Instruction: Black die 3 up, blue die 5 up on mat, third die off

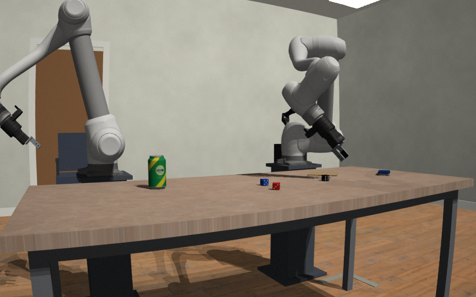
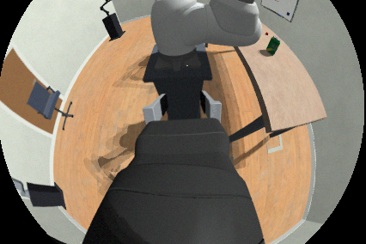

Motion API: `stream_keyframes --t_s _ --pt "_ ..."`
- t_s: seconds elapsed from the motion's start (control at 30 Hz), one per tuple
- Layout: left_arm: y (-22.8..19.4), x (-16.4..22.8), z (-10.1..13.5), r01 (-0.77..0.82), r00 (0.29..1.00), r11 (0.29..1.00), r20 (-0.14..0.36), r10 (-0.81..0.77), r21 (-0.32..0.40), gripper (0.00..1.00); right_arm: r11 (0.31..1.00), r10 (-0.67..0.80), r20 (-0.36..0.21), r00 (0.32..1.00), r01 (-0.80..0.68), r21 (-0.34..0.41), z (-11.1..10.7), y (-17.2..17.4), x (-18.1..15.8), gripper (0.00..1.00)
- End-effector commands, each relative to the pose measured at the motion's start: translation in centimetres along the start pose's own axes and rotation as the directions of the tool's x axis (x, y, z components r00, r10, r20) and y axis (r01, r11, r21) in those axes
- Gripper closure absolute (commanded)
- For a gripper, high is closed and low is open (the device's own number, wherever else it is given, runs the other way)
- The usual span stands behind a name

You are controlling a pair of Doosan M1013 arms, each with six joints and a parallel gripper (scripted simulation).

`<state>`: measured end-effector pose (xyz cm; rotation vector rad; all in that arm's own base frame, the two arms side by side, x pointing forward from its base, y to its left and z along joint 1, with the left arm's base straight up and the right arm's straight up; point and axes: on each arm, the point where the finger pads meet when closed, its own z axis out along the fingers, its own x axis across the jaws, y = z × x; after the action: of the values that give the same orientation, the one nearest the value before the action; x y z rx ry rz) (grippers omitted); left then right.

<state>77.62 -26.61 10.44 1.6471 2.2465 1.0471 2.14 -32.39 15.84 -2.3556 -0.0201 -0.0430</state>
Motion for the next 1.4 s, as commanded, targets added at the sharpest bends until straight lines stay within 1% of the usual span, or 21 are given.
stream_keyframes --t_s 0.0,0.07,0.1,0.13,0.17,0.23,0.27,0.3,0.4,0.47,0.53,0.57,0.6,0.67,0.73,0.83,0.87,1.27,1.37 --pt "-0.2 0.0 0.0 -0.033 0.999 0.986 -0.017 0.036 0.164 0.21 1.0 0.0 0.0 1.0 0.0 -0.001 0.0 0.0 0.0 0.0" --pt "-0.4 -0.4 -0.3 -0.049 0.999 0.972 0.0 0.051 0.228 0.21 1.0 0.0 0.0 1.0 0.0 -0.001 0.0 0.0 0.0 0.0" --pt "-0.4 -0.5 -0.3 -0.052 0.999 0.97 0.004 0.053 0.237 0.21 1.0 0.0 0.0 1.0 0.0 -0.001 0.0 0.0 0.0 0.0" --pt "-0.5 -0.9 -0.7 -0.068 0.998 0.956 0.025 0.063 0.286 0.21 1.0 0.0 0.0 1.0 0.0 -0.001 0.0 0.0 0.0 0.0" --pt "-0.5 -1.1 -0.8 -0.074 0.997 0.95 0.035 0.067 0.305 0.21 1.0 0.0 0.0 1.0 0.0 -0.001 0.0 0.0 0.0 0.0" --pt "-0.6 -1.8 -1.4 -0.099 0.994 0.926 0.074 0.078 0.363 0.21 1.0 0.0 0.0 1.0 0.0 -0.001 0.0 0.0 0.0 0.0" --pt "-0.6 -1.8 -1.4 -0.1 0.994 0.926 0.075 0.078 0.364 0.21 1.0 0.0 0.0 1.0 0.0 -0.001 0.0 0.0 0.0 0.0" --pt "-0.6 -2.6 -2.0 -0.125 0.99 0.903 0.115 0.085 0.41 0.21 1.0 0.0 0.0 1.0 0.0 -0.001 0.0 0.0 0.0 0.0" --pt "-0.6 -2.6 -2.1 -0.127 0.989 0.901 0.119 0.085 0.414 0.21 1.0 0.0 0.0 1.0 0.0 -0.001 0.0 0.0 0.0 0.0" --pt "-0.2 -4.2 -3.5 -0.184 0.973 0.855 0.212 0.09 0.485 0.21 1.0 0.0 0.0 1.0 0.0 -0.001 0.0 0.0 0.0 0.0" --pt "0.0 -4.9 -4.2 -0.211 0.963 0.835 0.255 0.088 0.508 0.21 1.0 0.0 0.0 1.0 0.0 -0.001 0.0 0.0 0.0 0.0" --pt "0.2 -5.5 -4.7 -0.232 0.953 0.82 0.289 0.086 0.522 0.21 1.0 0.0 0.0 1.0 0.0 -0.001 0.0 0.0 0.0 0.0" --pt "0.3 -5.5 -4.7 -0.235 0.952 0.819 0.293 0.086 0.524 0.21 1.0 0.0 0.0 1.0 0.0 -0.001 0.0 0.0 0.0 0.0" --pt "0.7 -6.4 -5.7 -0.271 0.933 0.796 0.35 0.079 0.541 0.21 1.0 0.0 0.0 1.0 0.0 -0.001 0.0 0.0 0.0 0.0" --pt "1.0 -6.9 -6.2 -0.29 0.922 0.785 0.38 0.075 0.547 0.21 1.0 0.0 0.0 1.0 0.0 -0.001 0.0 0.0 0.0 0.0" --pt "1.1 -7.1 -6.3 -0.296 0.918 0.782 0.39 0.074 0.549 0.21 1.0 0.0 0.0 1.0 0.0 -0.001 0.0 0.0 0.0 0.0" --pt "1.1 -7.1 -6.3 -0.296 0.918 0.782 0.39 0.074 0.549 0.0 1.0 0.0 0.0 1.0 0.0 -0.001 0.0 0.0 0.0 0.0" --pt "1.1 -7.1 -6.3 -0.295 0.918 0.782 0.389 0.073 0.55 0.0 1.0 0.0 0.0 1.0 0.0 -0.001 0.0 0.0 0.0 0.0" --pt "1.0 -7.1 -6.3 -0.278 0.924 0.783 0.379 0.058 0.557 0.0 1.0 0.0 0.0 1.0 0.0 -0.001 0.0 0.0 0.0 0.0"
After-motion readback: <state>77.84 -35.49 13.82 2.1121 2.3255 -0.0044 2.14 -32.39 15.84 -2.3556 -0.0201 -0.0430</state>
